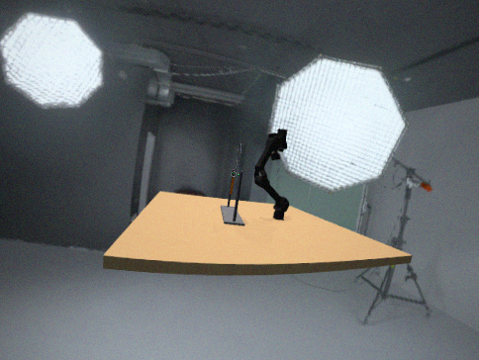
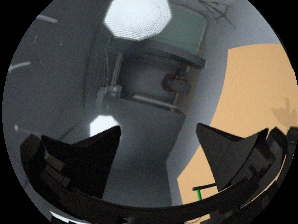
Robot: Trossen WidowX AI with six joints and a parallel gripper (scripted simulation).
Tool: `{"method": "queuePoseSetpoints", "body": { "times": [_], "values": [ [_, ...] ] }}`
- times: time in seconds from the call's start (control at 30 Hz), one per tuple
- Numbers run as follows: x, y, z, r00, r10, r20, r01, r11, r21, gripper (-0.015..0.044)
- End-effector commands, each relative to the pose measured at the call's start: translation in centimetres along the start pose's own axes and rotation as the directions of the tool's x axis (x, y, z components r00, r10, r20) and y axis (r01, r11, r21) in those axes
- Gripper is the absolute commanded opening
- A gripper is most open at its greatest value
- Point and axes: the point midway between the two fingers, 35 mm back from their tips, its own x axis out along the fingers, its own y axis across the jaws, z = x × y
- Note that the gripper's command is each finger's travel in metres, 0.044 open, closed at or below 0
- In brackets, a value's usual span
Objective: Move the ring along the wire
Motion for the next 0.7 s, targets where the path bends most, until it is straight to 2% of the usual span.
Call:
{"method": "queuePoseSetpoints", "body": {
  "times": [0.0,0.27,0.67],
  "values": [
    [0.0,0.0,0.1,1.000,0.000,0.000,0.000,1.000,0.000,0.0374],
    [0.4,-1.3,2.1,0.999,-0.004,-0.043,0.003,1.000,-0.028,0.0164],
    [4.3,-5.7,4.4,0.957,0.042,-0.287,-0.109,0.969,-0.223,0.0160]
  ]
}}
